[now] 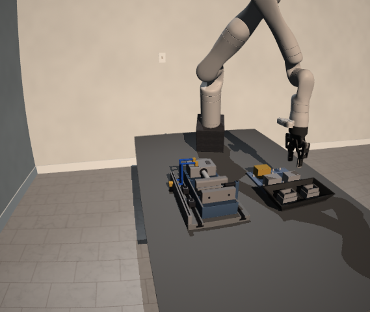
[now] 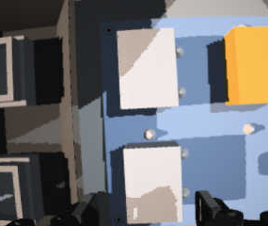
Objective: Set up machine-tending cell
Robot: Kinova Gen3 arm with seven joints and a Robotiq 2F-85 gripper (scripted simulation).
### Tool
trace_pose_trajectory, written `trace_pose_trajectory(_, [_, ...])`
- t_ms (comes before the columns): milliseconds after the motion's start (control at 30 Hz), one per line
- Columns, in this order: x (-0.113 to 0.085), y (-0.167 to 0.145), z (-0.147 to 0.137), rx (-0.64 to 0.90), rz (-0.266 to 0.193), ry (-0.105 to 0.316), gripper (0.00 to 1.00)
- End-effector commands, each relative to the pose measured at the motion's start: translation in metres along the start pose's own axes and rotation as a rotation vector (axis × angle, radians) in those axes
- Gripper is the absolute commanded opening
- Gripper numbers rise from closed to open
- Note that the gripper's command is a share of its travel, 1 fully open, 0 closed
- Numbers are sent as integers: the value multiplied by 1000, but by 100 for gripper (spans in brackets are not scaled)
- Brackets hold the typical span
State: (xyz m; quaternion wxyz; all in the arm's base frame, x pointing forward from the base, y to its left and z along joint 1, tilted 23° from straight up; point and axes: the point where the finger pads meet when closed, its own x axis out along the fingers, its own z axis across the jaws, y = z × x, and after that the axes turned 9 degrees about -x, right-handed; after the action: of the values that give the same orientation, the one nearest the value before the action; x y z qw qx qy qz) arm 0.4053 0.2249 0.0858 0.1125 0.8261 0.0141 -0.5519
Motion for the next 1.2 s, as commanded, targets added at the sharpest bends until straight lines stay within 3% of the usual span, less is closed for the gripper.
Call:
trace_pose_trajectory(0, [13, 1, 5, -6, 10, -13, 67])
trace_pose_trajectory(433, [31, 1, 6, -6, 10, -13, 67])
trace_pose_trajectory(1167, [32, 1, 6, -6, 10, -13, 67])
